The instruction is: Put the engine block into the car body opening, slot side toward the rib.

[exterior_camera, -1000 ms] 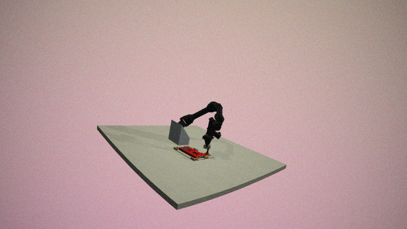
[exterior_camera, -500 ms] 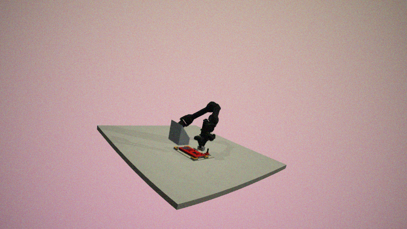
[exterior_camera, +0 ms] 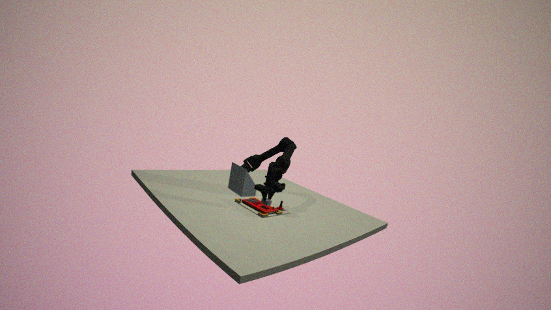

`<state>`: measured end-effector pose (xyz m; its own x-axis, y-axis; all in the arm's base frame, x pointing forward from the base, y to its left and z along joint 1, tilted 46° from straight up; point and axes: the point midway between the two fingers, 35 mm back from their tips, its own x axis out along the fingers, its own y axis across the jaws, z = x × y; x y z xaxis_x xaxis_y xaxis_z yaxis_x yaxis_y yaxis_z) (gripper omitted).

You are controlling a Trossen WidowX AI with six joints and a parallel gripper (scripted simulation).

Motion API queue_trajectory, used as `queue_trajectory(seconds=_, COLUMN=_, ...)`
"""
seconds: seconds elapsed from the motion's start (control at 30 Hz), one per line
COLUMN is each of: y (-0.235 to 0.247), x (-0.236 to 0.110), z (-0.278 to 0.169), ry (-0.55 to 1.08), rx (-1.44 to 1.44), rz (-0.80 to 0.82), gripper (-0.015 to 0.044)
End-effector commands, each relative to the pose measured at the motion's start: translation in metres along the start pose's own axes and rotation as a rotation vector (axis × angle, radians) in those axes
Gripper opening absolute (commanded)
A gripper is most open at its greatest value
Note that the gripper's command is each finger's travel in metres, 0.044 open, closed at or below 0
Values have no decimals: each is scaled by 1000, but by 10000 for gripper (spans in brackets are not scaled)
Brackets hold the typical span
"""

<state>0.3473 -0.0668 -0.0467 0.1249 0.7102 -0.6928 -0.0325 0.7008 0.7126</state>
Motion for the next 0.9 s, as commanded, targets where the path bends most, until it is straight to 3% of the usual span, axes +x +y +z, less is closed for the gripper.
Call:
queue_trajectory(seconds=0.0, y=-1, x=1, z=-2, ry=3, rx=21, rz=-2, gripper=157)
queue_trajectory(seconds=0.87, y=-2, x=1, z=-3, ry=3, rx=-16, rz=-2, gripper=158)
